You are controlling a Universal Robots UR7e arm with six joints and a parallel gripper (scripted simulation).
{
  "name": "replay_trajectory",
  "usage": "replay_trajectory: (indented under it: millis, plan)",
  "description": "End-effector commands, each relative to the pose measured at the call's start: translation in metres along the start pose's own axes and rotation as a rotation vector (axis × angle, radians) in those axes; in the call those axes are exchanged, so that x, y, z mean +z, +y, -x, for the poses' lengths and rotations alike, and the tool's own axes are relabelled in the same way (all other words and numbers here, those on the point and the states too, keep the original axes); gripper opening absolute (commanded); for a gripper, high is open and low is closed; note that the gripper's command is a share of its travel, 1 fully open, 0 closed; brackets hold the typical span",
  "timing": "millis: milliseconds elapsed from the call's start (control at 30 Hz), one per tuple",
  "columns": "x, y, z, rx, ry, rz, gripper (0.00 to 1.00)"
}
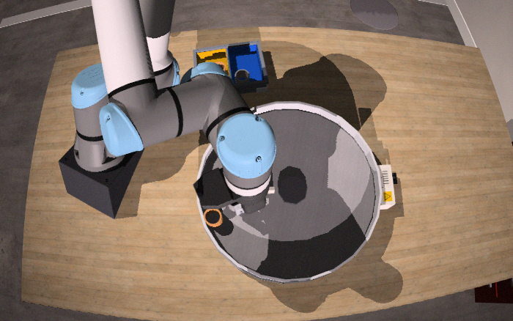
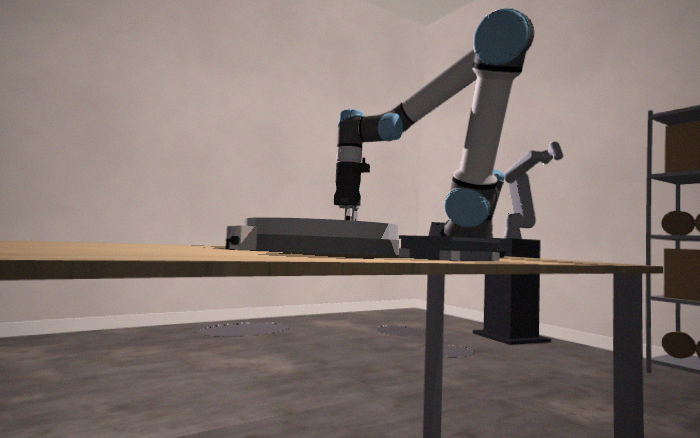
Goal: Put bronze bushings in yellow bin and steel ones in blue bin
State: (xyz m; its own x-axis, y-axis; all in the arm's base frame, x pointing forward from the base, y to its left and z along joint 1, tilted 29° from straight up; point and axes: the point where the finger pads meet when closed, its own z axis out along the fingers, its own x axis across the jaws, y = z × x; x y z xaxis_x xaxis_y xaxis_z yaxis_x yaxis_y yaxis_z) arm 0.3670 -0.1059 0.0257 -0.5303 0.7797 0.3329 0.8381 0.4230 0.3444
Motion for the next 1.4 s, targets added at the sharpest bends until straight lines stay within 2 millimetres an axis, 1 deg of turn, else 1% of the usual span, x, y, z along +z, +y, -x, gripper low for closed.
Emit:
replay_trajectory:
  millis: [0,267,300,1367]
  plan:
    - [0.0008,-0.0001,-0.0004,0.000,0.001,0.000,0.45]
    - [0.0025,-0.0003,-0.0014,0.001,0.004,0.000,0.45]
    - [-0.0004,0.0001,0.0005,0.000,-0.002,0.000,0.00]
    - [-0.0010,-0.0002,0.0016,-0.001,-0.005,0.000,0.00]
